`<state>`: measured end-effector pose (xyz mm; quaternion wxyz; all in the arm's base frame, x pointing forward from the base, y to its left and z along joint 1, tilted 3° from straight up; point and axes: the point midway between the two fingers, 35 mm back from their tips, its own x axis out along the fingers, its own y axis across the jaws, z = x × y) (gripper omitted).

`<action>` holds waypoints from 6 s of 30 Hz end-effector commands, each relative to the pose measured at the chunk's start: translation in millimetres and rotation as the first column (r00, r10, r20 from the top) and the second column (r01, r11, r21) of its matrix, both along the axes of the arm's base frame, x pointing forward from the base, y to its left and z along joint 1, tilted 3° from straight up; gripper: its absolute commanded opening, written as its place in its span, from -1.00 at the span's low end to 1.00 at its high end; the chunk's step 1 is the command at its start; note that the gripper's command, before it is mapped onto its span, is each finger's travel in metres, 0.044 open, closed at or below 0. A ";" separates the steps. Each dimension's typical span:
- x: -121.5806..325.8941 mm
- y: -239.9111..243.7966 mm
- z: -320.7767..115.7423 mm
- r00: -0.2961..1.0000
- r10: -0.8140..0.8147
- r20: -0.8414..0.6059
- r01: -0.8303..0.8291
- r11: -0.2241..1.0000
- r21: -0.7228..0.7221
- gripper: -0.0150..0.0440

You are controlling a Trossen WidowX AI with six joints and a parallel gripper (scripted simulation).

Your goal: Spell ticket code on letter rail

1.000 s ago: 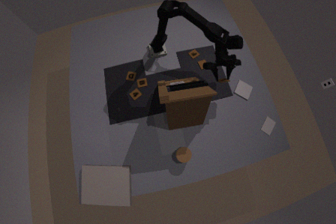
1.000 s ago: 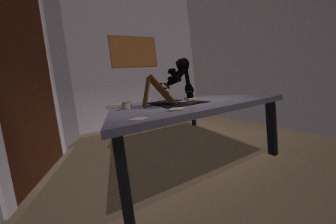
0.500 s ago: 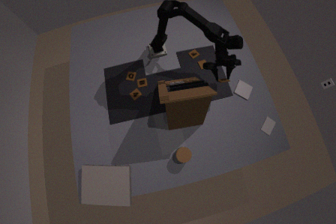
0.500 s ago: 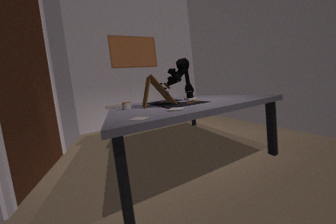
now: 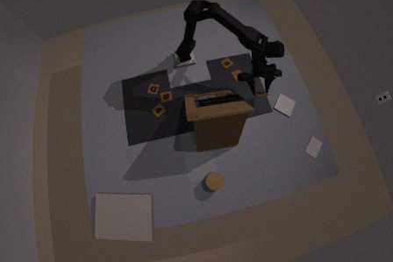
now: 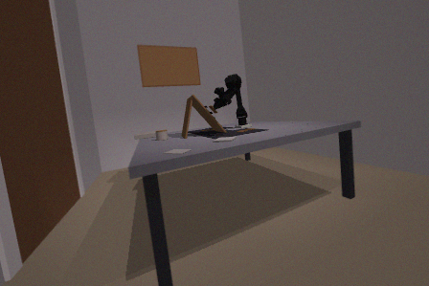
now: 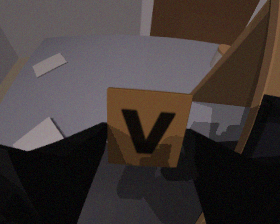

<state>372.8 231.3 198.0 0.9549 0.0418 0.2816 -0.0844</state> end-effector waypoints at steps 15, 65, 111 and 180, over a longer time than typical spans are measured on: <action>0.6 -0.2 1.9 1.000 -0.005 0.006 0.004 1.000 0.001 -0.49; 0.6 -0.2 2.0 1.000 -0.005 0.006 0.004 1.000 0.001 -0.49; -4.4 -19.0 -1.8 1.000 -0.005 0.005 0.005 1.000 0.000 -0.49; -10.8 -53.8 -2.7 1.000 -0.005 0.005 0.005 1.000 -0.003 -0.49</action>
